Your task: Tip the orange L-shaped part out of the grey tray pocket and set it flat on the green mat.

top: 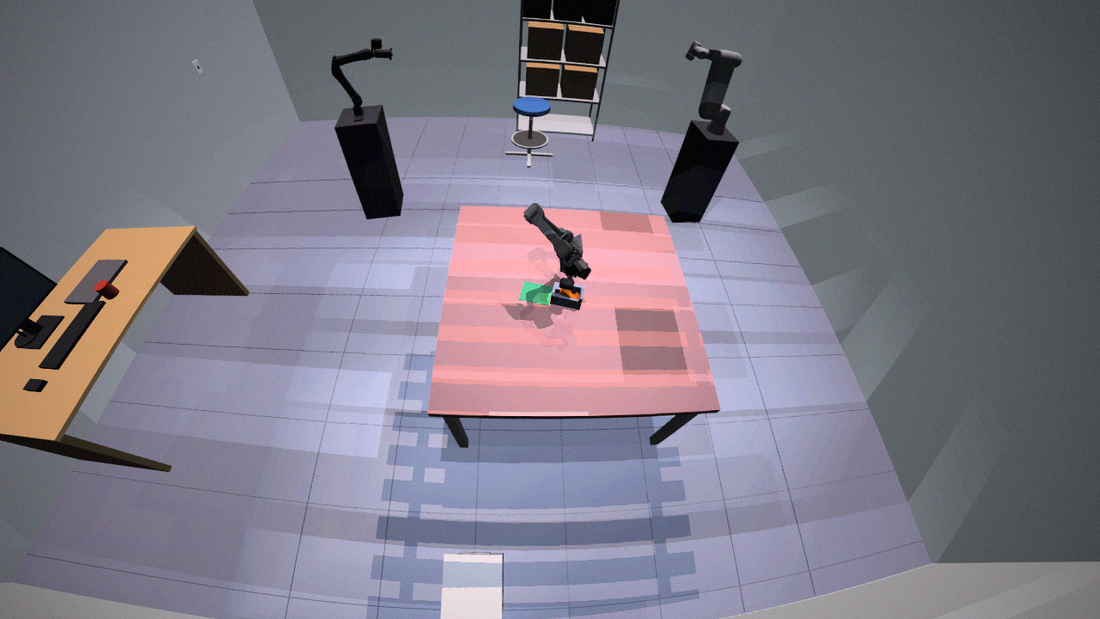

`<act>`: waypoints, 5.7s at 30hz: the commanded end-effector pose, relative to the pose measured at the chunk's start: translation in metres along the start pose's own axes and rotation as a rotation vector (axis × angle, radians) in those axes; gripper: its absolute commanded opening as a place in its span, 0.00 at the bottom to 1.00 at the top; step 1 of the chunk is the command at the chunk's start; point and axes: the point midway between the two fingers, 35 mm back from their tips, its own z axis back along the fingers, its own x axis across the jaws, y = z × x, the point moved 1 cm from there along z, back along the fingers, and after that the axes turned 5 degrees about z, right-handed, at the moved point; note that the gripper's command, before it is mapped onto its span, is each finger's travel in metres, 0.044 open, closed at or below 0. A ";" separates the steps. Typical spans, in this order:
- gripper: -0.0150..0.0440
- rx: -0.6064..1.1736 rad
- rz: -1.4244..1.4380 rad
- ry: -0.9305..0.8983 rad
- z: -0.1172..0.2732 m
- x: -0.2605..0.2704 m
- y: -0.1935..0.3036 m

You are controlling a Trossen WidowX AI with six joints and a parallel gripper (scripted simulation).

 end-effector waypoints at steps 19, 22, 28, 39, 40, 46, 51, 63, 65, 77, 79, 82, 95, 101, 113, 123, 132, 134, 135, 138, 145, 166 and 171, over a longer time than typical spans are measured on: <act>0.73 0.006 0.030 0.004 -0.045 0.000 0.002; 0.73 0.006 0.030 0.004 -0.050 0.000 0.002; 0.73 0.006 0.030 0.004 -0.060 0.000 0.002; 0.73 0.009 0.030 0.004 -0.077 0.001 0.003; 0.73 0.009 0.030 0.004 -0.078 0.001 0.003; 0.50 0.003 0.025 0.002 -0.075 0.000 0.003; 0.44 0.003 0.025 0.002 -0.075 0.000 0.003; 0.25 0.003 0.025 0.002 -0.075 0.000 0.003; 0.25 0.003 0.026 0.002 -0.073 0.000 0.002; 0.25 0.006 0.029 0.003 -0.056 0.000 0.002; 0.25 0.006 0.029 0.003 -0.053 0.000 0.002; 0.25 0.006 0.029 0.003 -0.048 0.000 0.002; 0.25 0.006 0.030 0.003 -0.028 0.000 0.002; 0.25 0.006 0.030 0.003 -0.018 0.000 0.002; 0.25 0.005 0.030 0.003 0.000 0.001 0.001; 0.25 0.005 0.031 0.003 0.008 0.001 0.001; 0.25 0.005 0.031 0.002 0.011 0.002 0.012; 0.25 0.005 0.031 0.002 0.011 0.003 0.020; 0.25 0.006 0.031 0.002 0.010 0.003 0.025; 0.25 0.006 0.031 0.002 0.010 0.005 0.038; 0.25 0.008 0.032 0.002 0.009 0.008 0.068; 0.25 0.014 0.031 0.003 0.010 0.025 0.167; 0.25 0.013 0.031 0.003 0.008 0.025 0.167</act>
